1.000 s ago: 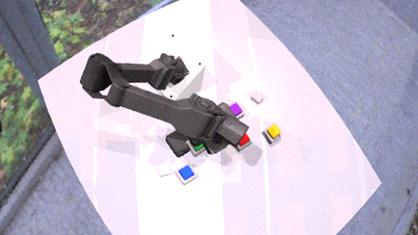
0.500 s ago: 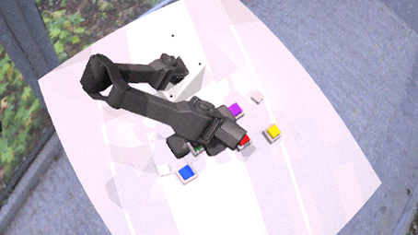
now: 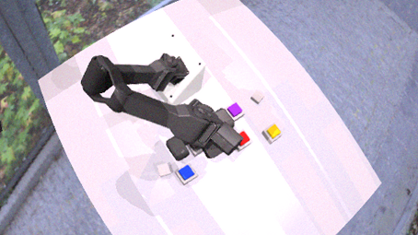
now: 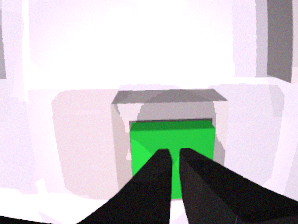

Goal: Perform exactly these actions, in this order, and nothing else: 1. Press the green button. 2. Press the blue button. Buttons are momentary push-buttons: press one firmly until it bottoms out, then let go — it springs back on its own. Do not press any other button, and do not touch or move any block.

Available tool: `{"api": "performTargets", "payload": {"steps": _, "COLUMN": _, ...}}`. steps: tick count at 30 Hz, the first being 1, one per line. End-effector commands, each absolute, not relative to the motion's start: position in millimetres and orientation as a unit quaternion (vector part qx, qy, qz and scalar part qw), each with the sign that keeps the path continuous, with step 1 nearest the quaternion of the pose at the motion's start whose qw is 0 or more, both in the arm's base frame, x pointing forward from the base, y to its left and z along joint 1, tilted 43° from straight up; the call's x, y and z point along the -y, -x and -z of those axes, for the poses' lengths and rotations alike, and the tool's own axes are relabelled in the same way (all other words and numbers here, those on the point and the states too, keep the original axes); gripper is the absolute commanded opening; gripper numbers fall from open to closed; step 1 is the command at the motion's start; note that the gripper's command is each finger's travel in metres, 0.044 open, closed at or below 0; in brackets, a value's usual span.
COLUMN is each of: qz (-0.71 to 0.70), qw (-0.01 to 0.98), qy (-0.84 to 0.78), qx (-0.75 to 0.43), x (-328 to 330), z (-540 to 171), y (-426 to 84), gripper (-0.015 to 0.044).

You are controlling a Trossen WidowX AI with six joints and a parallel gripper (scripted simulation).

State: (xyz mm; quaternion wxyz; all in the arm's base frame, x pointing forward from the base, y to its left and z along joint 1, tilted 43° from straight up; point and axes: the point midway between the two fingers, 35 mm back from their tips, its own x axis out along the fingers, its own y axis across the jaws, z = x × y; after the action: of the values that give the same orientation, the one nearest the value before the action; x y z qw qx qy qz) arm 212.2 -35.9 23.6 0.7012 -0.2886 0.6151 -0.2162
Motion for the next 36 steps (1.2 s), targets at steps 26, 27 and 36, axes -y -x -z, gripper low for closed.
{"api": "performTargets", "payload": {"steps": 26, "qz": 0.216, "qw": 0.696, "qy": 0.294, "qx": -0.619, "x": 16.2, "z": -44.6, "y": -204.8, "gripper": 0.0020}}
{"api": "performTargets", "payload": {"steps": 27, "qz": 0.216, "qw": 0.696, "qy": 0.294, "qx": -0.619, "x": 16.2, "z": -44.6, "y": -204.8, "gripper": 0.0020}}
{"api": "performTargets", "payload": {"steps": 36, "qz": 0.215, "qw": 0.696, "qy": 0.294, "qx": -0.619, "x": -25.1, "z": -89.6, "y": -196.1, "gripper": 0.0020}}
